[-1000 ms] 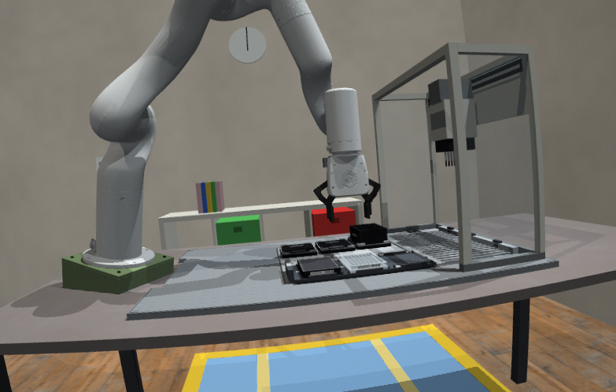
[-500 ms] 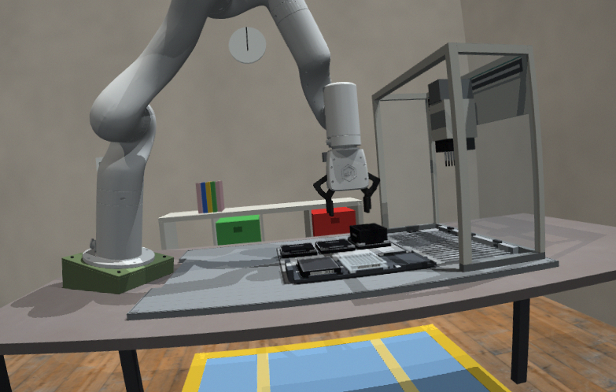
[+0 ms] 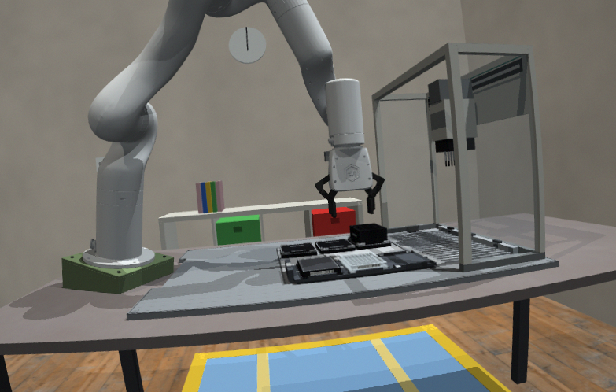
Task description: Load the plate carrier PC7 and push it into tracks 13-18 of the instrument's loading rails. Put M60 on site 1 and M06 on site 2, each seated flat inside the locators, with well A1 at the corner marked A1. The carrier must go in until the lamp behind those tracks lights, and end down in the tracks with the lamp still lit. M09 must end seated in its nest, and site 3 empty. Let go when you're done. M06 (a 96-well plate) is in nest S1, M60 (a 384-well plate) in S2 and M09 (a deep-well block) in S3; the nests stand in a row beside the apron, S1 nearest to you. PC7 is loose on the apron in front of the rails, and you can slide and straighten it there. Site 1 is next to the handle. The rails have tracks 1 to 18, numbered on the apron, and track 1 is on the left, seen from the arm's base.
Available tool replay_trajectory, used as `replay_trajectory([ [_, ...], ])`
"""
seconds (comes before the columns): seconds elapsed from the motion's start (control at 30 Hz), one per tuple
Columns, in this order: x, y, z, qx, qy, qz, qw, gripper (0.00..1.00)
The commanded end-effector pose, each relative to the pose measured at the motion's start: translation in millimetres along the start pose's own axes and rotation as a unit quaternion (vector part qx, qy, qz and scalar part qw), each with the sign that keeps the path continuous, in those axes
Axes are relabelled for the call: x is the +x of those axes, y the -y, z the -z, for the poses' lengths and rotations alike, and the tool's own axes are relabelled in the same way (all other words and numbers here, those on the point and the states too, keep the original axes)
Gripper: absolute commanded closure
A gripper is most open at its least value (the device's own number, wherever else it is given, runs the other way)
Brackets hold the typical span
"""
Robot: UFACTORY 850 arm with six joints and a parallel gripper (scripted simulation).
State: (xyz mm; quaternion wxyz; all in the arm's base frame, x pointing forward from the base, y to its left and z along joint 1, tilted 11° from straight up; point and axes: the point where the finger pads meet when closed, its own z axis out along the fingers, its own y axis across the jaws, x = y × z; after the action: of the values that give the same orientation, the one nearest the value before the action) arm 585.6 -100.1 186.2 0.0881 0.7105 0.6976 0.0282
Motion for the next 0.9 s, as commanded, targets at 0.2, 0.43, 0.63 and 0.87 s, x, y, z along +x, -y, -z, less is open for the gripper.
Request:
replay_trajectory([
  [0.2, -59, -1, 0.5, -0.001, -0.001, 0.0, 1.0, 0.0],
  [0.43, -84, -1, 0.5, -0.001, -0.001, 0.0, 1.0, 0.0],
  [0.63, -114, -1, 0.4, -0.001, -0.001, 0.0, 1.0, 0.0],
  [0.87, -139, -1, 0.3, -0.001, -0.001, 0.0, 1.0, 0.0],
])
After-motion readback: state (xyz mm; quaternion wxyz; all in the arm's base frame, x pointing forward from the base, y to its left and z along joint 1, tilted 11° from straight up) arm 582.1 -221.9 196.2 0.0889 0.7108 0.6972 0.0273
